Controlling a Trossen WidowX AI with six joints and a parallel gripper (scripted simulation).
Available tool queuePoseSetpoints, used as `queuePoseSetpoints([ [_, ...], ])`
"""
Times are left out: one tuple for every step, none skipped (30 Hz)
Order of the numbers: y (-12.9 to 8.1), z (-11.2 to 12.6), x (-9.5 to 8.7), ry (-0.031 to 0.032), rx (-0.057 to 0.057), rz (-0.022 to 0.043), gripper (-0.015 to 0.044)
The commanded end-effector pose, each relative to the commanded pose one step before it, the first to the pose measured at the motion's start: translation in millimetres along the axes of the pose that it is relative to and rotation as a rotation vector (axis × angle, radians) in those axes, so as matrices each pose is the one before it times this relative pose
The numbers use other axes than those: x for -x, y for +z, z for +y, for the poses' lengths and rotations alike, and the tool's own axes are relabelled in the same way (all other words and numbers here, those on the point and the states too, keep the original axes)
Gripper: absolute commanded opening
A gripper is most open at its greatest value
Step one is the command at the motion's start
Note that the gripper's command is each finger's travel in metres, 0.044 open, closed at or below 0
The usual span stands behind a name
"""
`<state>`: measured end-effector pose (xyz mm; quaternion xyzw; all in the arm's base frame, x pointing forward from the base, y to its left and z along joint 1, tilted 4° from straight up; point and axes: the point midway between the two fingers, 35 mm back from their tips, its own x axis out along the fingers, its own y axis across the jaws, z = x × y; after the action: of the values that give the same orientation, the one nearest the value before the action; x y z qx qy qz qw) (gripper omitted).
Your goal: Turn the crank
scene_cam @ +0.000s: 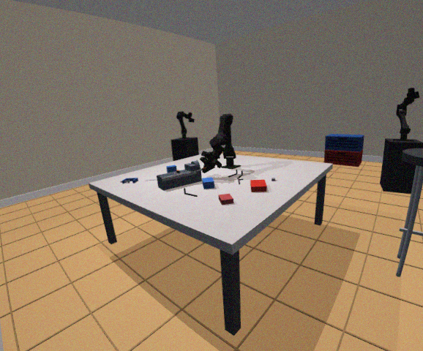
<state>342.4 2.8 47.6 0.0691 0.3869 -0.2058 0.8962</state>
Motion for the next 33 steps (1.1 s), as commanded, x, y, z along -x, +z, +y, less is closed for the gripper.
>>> queuePoseSetpoints([
  [0.0,-0.02,0.0,-0.00004,0.0,0.0,0.0],
  [0.0,0.0,0.0,0.0,0.0,0.0,0.0026],
  [0.0,0.0,0.0,0.0,0.0,0.0,0.0052],
  [0.0,0.0,0.0,0.0,0.0,0.0,0.0079],
  [0.0,0.0,0.0,0.0,0.0,0.0,0.0105],
  [0.0,0.0,0.0,0.0,0.0,0.0,0.0131],
  [0.0,0.0,0.0,0.0,0.0,0.0,0.0157],
  [0.0,0.0,0.0,0.0,0.0,0.0,0.0184],
  [0.0,0.0,0.0,0.0,0.0,0.0,0.021],
  [0.0,0.0,0.0,0.0,0.0,0.0,0.0236],
  [0.0,0.0,0.0,0.0,0.0,0.0,0.0262],
  [0.0,0.0,0.0,0.0,0.0,0.0,0.0289],
  [0.0,0.0,0.0,0.0,0.0,0.0,0.0315],
  [0.0,0.0,0.0,0.0,0.0,0.0,0.0341],
  [0.0,0.0,0.0,0.0,0.0,0.0,0.0368],
  [0.0,0.0,0.0,0.0,0.0,0.0,0.0394],
  [0.0,0.0,0.0,0.0,0.0,0.0,0.042],
  [0.0,0.0,0.0,0.0,0.0,0.0,0.044],
  [0.69,0.08,0.56,0.00002,0.0,-0.00001,0.044],
  [2.07,0.22,1.69,0.00006,0.0,-0.00004,0.044],
  [3.43,0.32,2.88,0.00009,-0.0001,-0.00005,0.044],
  [4.17,0.31,3.66,0.0001,-0.0001,-0.00005,0.044],
  [4.12,0.21,3.79,0.0001,-0.0001,-0.00004,0.044],
  [4.07,0.12,3.92,0.00009,0.0,-0.00002,0.044],
  [4.01,0.02,4.04,0.00008,0.0,-0.00001,0.044],
  [3.94,-0.08,4.16,0.00007,0.0,0.0,0.044],
  [3.87,-0.17,4.28,0.00007,0.0,0.00002,0.044],
  [3.1,-0.22,3.57,0.00005,0.0,0.00003,0.044],
  [1.84,-0.16,2.18,0.00003,0.0,0.00002,0.044],
  [0.61,-0.06,0.73,0.00001,0.0,0.00001,0.044],
  [0.87,0.18,0.59,0.00026,-0.0001,-0.0001,0.044],
  [2.6,0.51,1.8,0.00077,-0.0003,-0.00028,0.044],
  [4.3,0.8,3.08,0.00127,-0.0004,-0.00046,0.044],
])
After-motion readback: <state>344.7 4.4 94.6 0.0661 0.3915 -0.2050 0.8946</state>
